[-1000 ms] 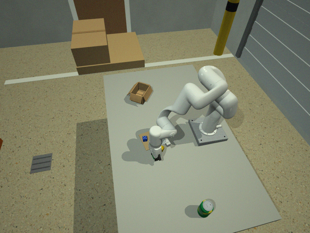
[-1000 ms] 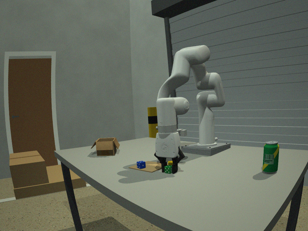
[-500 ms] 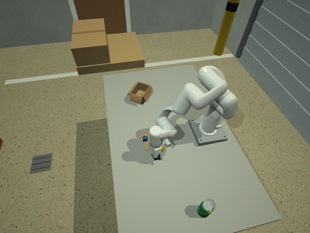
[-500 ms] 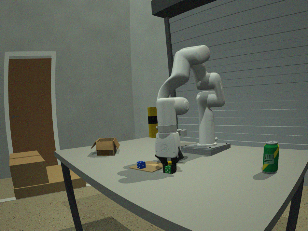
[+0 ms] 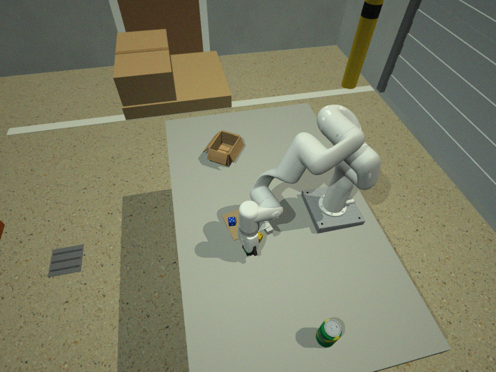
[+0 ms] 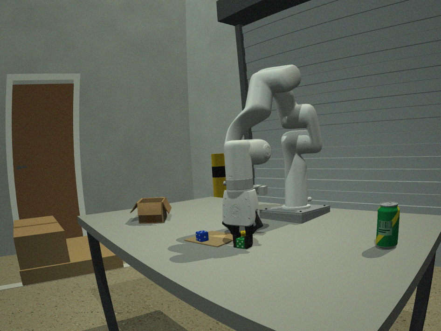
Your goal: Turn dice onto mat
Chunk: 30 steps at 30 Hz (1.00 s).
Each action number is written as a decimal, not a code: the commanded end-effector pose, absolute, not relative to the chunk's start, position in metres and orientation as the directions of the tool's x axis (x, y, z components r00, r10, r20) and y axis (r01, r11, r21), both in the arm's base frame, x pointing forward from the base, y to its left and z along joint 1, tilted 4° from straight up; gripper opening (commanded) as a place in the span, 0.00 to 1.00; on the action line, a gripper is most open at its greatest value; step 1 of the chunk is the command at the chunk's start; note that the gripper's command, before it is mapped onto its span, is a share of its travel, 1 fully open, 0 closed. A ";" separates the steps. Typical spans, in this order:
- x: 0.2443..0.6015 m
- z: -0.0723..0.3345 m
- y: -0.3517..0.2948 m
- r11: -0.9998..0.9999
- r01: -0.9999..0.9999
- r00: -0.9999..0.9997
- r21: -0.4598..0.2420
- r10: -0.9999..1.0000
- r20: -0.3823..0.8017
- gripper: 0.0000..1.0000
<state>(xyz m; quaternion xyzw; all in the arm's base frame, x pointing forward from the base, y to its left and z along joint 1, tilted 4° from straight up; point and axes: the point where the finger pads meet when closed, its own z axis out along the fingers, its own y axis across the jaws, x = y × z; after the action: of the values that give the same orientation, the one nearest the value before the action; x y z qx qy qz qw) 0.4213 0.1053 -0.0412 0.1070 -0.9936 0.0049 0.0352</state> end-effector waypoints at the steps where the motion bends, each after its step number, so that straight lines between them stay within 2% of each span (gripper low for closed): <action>1: 0.423 -0.040 0.106 0.977 -0.213 -0.975 -0.002 -0.212 0.067 0.27; 16: 0.423 -0.037 0.106 0.977 -0.213 -0.975 -0.002 -0.212 0.067 0.27; 28: 0.428 0.039 0.107 0.977 -0.213 -0.975 -0.002 -0.212 0.067 0.27; 30: 0.428 0.039 0.107 0.977 -0.213 -0.975 -0.002 -0.212 0.067 0.27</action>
<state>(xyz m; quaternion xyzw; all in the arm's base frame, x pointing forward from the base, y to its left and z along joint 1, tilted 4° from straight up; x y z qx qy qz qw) 0.4275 0.1073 0.0241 0.1070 -0.9937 0.0046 0.0327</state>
